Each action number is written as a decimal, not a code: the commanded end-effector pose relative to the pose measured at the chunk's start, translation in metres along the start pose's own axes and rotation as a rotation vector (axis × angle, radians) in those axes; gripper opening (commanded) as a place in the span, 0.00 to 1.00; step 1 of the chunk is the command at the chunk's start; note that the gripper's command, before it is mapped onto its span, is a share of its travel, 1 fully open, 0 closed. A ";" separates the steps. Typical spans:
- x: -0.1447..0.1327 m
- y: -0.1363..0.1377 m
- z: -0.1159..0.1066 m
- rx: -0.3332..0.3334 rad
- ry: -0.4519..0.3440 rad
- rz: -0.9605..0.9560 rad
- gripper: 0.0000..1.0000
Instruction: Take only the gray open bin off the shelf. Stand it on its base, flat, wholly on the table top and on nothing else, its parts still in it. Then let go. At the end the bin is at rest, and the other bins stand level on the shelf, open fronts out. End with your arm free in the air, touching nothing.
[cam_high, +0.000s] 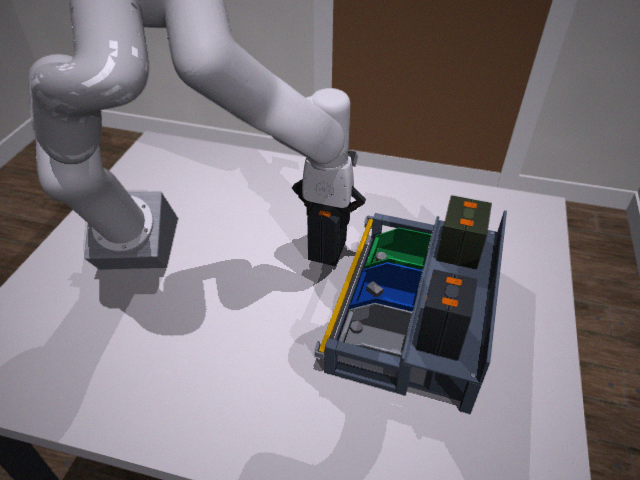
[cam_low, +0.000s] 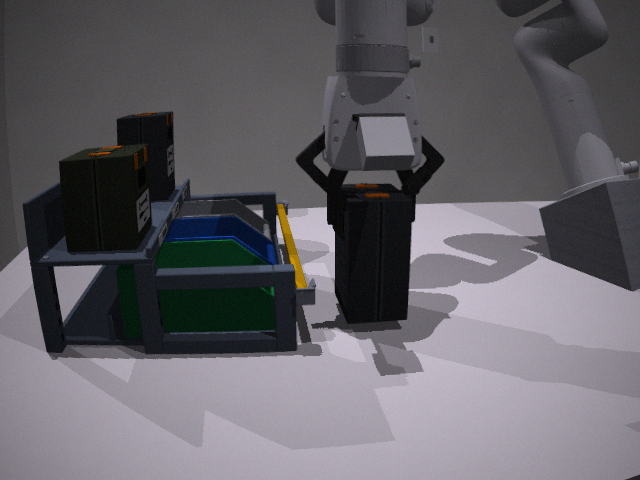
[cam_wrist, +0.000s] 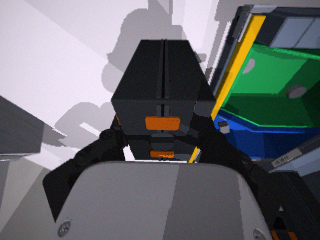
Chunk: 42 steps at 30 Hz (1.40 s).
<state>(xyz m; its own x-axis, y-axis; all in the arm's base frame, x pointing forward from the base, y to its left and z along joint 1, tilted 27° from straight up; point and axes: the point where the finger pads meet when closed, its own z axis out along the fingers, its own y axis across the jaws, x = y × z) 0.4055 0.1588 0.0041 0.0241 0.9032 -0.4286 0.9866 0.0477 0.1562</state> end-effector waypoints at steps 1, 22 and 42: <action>0.000 0.002 0.002 -0.004 0.003 0.001 0.00; 0.000 0.002 0.008 -0.004 0.003 0.001 1.00; 0.000 0.002 0.008 -0.005 0.003 0.001 1.00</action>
<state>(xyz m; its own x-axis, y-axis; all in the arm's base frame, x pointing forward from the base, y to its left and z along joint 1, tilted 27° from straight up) 0.4078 0.1545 -0.0035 0.0243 0.9037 -0.4275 0.9863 0.0480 0.1576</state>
